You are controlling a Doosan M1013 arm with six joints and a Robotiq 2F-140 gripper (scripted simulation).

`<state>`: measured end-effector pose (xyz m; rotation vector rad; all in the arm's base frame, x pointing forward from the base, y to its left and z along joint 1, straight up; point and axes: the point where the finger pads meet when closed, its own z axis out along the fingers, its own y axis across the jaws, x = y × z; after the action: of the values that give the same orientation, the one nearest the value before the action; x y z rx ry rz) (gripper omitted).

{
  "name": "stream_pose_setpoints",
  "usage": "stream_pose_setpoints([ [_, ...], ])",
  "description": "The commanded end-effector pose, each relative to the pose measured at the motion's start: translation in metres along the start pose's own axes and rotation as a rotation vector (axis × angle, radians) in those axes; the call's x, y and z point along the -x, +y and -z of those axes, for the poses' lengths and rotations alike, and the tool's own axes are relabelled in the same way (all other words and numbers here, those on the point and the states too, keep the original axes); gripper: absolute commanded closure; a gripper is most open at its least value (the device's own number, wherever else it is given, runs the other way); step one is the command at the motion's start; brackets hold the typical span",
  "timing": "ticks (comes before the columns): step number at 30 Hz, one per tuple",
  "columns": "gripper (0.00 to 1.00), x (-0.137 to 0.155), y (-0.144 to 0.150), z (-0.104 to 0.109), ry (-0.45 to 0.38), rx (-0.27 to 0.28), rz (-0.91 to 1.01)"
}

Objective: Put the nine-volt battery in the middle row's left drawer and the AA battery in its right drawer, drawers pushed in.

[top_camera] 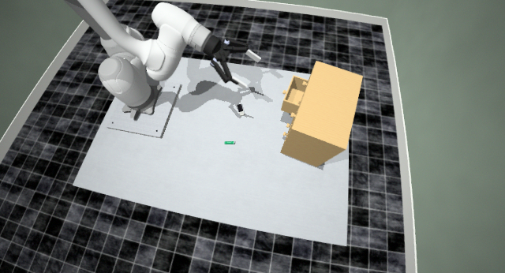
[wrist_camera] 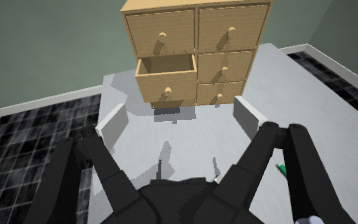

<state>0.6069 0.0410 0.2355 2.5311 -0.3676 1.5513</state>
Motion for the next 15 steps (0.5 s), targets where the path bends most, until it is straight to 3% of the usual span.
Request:
stream_pose_setpoints([
  [1, 0.0, -0.0009, 0.0007, 0.0004, -0.042, 0.006, 0.002],
  [15, 0.0, -0.0053, 0.0006, 0.0026, -0.187, 0.006, 0.001],
])
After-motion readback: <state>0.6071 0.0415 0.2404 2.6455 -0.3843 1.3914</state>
